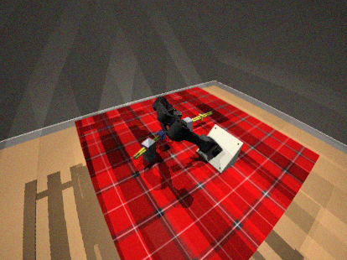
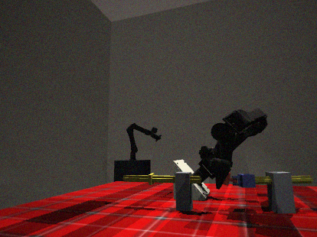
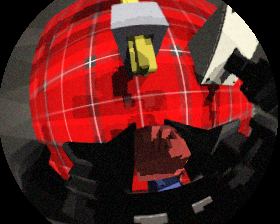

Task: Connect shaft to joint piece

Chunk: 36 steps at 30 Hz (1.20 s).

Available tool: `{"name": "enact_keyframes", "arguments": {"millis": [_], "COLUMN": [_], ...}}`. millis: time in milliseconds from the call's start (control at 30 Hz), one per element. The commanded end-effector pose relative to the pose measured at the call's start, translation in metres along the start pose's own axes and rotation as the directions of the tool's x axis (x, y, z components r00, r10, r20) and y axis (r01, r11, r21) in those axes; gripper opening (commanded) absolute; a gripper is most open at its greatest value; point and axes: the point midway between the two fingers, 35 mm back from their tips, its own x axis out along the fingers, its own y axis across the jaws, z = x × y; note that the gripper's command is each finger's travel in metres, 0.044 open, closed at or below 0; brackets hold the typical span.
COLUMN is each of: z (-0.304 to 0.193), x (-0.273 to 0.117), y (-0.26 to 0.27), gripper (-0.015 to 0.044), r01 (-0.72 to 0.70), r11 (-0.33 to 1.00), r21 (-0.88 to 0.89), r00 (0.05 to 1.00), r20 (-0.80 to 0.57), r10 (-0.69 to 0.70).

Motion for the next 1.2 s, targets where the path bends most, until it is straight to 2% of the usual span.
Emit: {"name": "enact_keyframes", "arguments": {"millis": [0,667,733,900,1067,1167], "z": [-0.0006,-0.0006,0.0000,0.0000,0.0000,0.0000], "x": [0.0004,0.0004,0.0000,0.0000,0.0000,0.0000], "y": [0.0000,0.0000,0.0000,0.0000,0.0000,0.0000], "gripper": [0.0182,0.0182,0.0147,0.0147,0.0016,0.0000], "r01": [0.000,0.000,0.000,0.000,0.000,0.000], "r11": [1.000,1.000,1.000,1.000,1.000,1.000], "r21": [0.004,0.004,0.000,0.000,0.000,0.000], "r00": [1.000,1.000,1.000,1.000,1.000,1.000], "r20": [-0.004,-0.004,0.000,0.000,0.000,0.000], "r10": [0.000,0.000,0.000,0.000,0.000,0.000]}}
